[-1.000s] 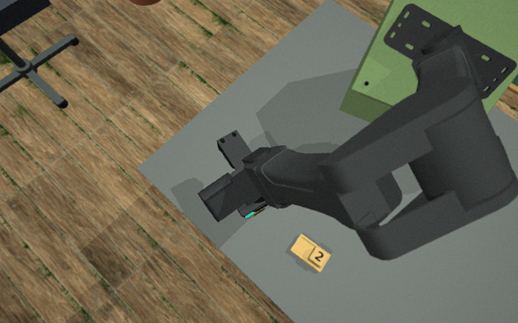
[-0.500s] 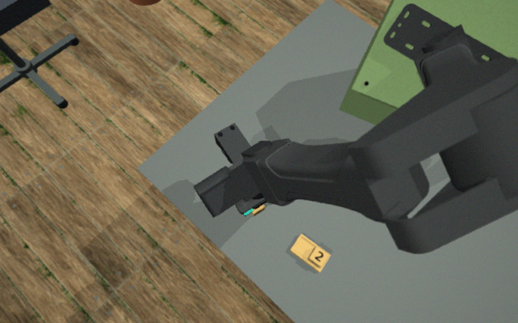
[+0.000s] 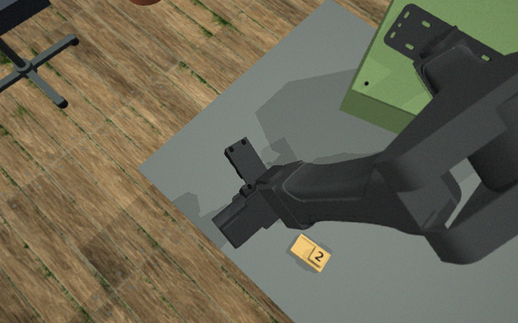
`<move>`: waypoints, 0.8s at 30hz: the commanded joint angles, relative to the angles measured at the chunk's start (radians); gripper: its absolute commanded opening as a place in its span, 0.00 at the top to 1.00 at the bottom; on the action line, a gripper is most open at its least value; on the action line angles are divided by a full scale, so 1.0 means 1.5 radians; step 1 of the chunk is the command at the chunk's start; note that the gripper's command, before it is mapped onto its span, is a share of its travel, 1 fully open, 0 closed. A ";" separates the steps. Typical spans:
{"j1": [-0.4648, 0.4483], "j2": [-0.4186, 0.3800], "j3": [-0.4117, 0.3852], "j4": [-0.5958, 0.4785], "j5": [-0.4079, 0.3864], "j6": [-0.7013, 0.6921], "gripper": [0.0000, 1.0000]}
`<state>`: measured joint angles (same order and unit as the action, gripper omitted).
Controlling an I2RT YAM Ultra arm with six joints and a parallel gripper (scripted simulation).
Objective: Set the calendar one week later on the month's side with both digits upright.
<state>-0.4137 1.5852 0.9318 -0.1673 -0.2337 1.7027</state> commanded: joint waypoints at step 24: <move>0.133 0.038 0.074 -0.109 0.357 0.125 0.53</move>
<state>-0.2333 1.6276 1.0237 -0.2897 0.2092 1.8553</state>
